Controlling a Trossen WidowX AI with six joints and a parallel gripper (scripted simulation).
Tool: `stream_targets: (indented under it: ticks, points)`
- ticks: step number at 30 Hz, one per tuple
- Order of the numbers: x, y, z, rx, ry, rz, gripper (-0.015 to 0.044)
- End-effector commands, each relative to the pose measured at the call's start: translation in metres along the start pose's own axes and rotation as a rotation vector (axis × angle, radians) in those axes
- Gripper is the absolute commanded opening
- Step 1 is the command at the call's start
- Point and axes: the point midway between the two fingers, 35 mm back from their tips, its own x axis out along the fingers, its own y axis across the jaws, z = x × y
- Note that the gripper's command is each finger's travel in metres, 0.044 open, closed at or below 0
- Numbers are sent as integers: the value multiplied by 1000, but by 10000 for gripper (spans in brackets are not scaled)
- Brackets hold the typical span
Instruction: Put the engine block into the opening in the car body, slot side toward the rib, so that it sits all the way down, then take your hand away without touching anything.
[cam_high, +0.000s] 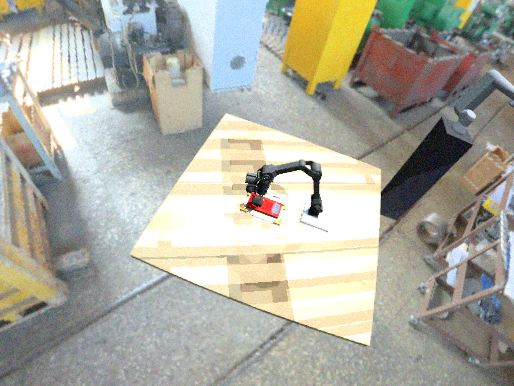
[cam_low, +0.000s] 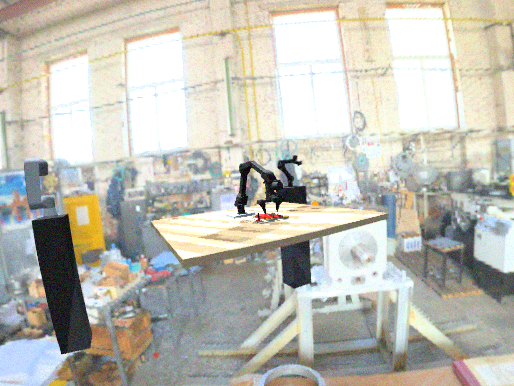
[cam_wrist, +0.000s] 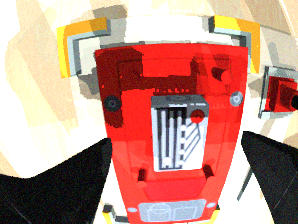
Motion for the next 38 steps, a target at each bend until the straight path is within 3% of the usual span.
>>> stream_targets:
  ticks: [1, 7, 24, 38]
  points:
    - [-12, 0, 0, -3, -4, 2, 440]
    - [-12, 0, 0, -3, -4, 2, 440]
    - [-12, 0, 0, -3, -4, 2, 0]
    - [-12, 0, 0, -3, -4, 2, 0]
